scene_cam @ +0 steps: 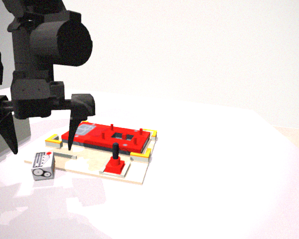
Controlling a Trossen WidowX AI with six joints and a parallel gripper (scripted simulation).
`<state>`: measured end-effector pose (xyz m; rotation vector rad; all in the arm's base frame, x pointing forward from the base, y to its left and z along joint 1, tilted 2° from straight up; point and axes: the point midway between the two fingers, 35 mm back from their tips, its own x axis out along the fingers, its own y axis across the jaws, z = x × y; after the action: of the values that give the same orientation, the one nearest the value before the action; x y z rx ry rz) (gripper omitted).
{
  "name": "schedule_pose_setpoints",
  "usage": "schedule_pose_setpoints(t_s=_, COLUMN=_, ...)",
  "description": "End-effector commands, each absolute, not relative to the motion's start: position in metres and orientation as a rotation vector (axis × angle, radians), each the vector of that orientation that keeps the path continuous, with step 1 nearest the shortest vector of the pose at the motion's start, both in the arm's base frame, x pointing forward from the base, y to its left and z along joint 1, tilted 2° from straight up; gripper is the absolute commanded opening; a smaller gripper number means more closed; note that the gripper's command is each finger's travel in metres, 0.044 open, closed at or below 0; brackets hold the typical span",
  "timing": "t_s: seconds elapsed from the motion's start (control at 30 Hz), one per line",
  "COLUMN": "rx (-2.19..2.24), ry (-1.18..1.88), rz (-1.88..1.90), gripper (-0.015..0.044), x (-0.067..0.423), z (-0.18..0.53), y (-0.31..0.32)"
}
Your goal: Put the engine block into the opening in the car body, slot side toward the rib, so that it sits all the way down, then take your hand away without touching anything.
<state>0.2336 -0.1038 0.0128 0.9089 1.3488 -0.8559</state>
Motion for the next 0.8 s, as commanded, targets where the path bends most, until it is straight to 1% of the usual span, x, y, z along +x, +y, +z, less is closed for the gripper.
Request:
schedule_pose_setpoints(t_s=0.0, rx=0.908, ry=1.366, rz=-0.852, gripper=0.0440, x=0.231, z=0.003, y=-0.102)
schedule_pose_setpoints(t_s=0.57, rx=0.908, ry=1.366, rz=-0.852, gripper=0.0440, x=0.231, z=-0.022, y=-0.101)
schedule_pose_setpoints(t_s=0.77, rx=0.908, ry=1.366, rz=-0.852, gripper=0.0282, x=0.231, z=-0.022, y=-0.101)
